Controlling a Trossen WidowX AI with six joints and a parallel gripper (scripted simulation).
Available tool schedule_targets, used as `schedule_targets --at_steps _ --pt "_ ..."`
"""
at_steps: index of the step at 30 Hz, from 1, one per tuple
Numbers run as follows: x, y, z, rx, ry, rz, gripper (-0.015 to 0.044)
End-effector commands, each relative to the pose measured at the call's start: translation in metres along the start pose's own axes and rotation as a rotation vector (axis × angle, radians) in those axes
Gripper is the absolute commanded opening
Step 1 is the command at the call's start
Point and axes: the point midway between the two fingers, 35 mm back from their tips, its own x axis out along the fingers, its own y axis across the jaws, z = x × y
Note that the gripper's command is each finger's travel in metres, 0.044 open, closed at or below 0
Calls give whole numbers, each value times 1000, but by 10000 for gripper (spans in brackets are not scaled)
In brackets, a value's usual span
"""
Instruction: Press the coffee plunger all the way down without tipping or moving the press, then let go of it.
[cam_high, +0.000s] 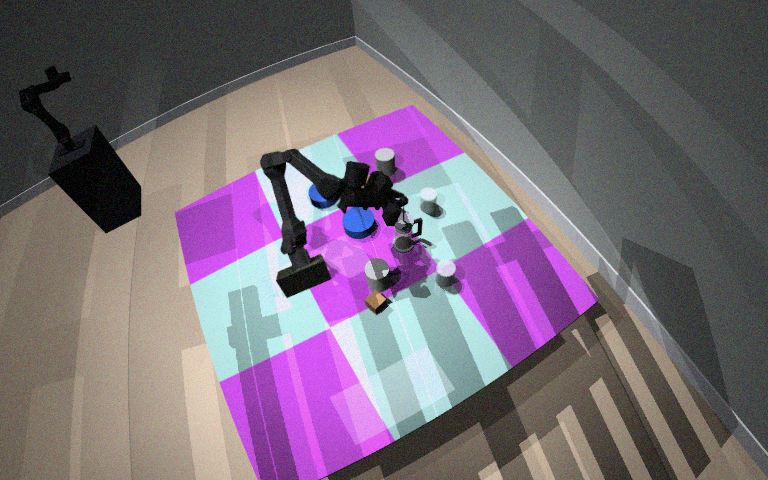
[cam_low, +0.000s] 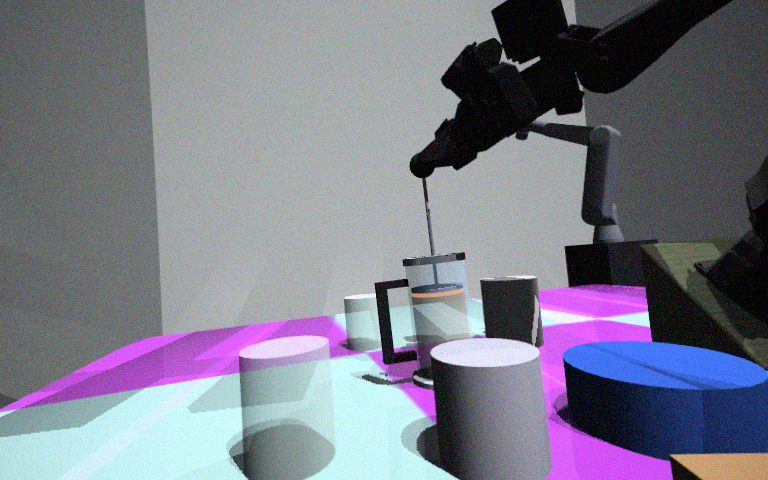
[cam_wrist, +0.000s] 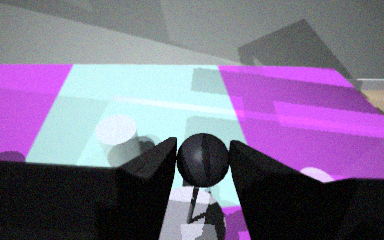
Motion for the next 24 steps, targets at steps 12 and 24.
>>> schedule_targets --at_steps 12,24 --pt "21 -3 -40 30 44 -2 115" --pt "32 -1 -56 32 41 0 115"
